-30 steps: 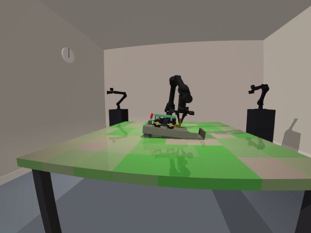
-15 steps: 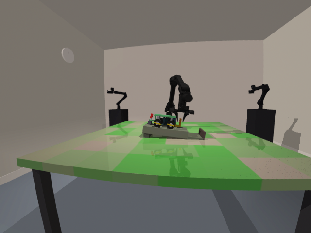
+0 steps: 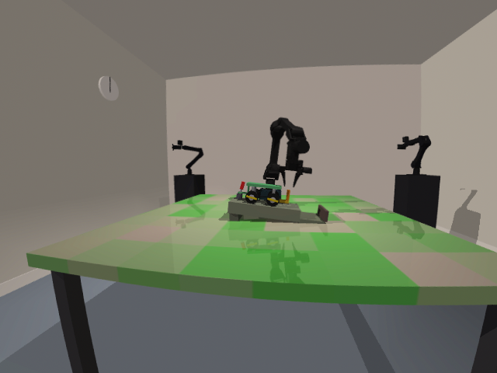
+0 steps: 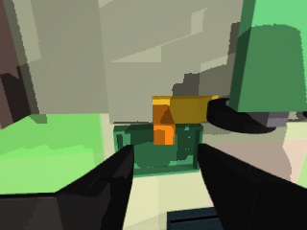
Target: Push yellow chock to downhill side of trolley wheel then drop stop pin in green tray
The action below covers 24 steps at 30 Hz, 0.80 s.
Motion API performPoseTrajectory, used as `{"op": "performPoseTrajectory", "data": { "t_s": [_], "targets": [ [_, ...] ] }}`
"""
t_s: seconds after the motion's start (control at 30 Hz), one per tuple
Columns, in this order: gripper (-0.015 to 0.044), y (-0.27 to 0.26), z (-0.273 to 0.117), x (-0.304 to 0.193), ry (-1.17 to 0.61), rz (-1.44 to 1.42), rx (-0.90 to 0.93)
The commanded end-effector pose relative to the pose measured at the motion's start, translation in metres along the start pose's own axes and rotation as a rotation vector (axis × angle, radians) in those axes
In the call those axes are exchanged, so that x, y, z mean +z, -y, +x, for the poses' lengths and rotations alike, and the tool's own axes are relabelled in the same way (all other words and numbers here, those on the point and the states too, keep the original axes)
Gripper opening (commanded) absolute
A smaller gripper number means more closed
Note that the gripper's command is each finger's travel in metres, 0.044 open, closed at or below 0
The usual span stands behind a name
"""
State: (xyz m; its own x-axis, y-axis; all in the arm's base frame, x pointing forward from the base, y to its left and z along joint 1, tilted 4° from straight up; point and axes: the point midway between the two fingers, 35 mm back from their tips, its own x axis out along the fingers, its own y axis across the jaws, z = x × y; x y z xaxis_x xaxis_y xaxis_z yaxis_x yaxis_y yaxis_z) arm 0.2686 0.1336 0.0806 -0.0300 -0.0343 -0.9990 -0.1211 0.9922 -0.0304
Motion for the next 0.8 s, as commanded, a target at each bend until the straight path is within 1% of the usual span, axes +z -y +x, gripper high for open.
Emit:
{"op": "performPoseTrajectory", "data": {
  "t_s": [0.0, 0.03, 0.13, 0.2, 0.27, 0.47, 0.77],
  "targets": [
    [0.0190, 0.000, -0.010, 0.001, 0.015, 0.004, 0.000],
    [0.0216, 0.000, -0.002, 0.000, 0.002, 0.000, 0.001],
    [0.0295, 0.000, -0.002, 0.000, 0.002, 0.000, 0.001],
    [0.0242, 0.001, -0.008, 0.004, 0.024, 0.023, 0.019],
    [0.0190, 0.007, -0.027, 0.014, 0.087, 0.076, 0.068],
    [0.0190, 0.027, -0.028, 0.022, 0.098, -0.097, 0.032],
    [0.0190, 0.065, -0.030, 0.034, 0.092, -0.428, -0.041]
  ]
}}
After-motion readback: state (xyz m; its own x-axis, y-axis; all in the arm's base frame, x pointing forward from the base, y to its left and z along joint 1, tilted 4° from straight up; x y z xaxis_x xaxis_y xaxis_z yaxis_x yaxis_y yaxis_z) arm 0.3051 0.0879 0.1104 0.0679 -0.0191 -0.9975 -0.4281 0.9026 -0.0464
